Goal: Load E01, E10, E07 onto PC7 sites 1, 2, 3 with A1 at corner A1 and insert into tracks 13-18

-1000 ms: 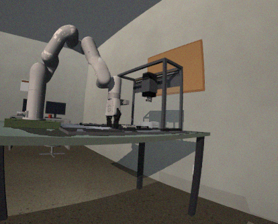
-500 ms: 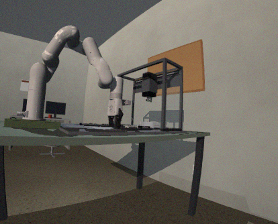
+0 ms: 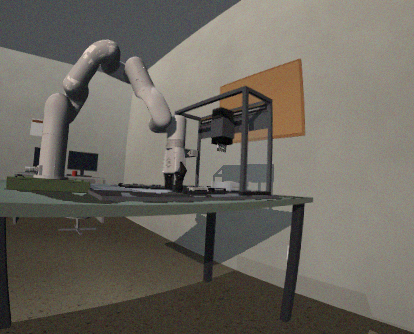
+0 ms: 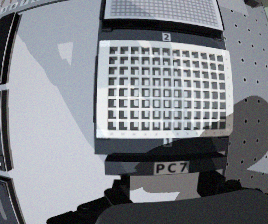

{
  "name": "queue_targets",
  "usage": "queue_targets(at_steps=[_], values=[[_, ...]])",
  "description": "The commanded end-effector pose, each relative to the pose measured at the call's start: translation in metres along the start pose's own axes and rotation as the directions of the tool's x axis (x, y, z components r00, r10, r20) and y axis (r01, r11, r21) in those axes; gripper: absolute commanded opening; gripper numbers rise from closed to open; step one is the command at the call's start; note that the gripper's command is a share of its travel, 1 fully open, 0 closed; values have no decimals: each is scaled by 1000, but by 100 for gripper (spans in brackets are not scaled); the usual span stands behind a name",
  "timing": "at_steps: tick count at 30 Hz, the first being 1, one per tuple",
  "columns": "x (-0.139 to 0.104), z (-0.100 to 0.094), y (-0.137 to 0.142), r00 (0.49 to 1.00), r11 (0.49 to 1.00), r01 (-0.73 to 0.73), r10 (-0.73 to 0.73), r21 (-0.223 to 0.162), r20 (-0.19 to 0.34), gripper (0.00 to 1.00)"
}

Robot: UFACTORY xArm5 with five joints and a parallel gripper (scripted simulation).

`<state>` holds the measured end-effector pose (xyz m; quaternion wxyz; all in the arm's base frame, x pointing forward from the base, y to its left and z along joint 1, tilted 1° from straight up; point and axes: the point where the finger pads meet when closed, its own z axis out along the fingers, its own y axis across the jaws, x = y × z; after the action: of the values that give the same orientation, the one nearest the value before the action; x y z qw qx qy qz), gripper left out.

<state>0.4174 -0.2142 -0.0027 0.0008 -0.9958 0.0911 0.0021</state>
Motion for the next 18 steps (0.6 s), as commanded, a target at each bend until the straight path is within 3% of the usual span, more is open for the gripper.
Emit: queue_targets(at_steps=[1, 18], values=[[5, -2, 1, 1000, 1000, 0, 0, 18, -10, 81], [20, -2, 1, 1000, 1000, 0, 0, 18, -10, 81]])
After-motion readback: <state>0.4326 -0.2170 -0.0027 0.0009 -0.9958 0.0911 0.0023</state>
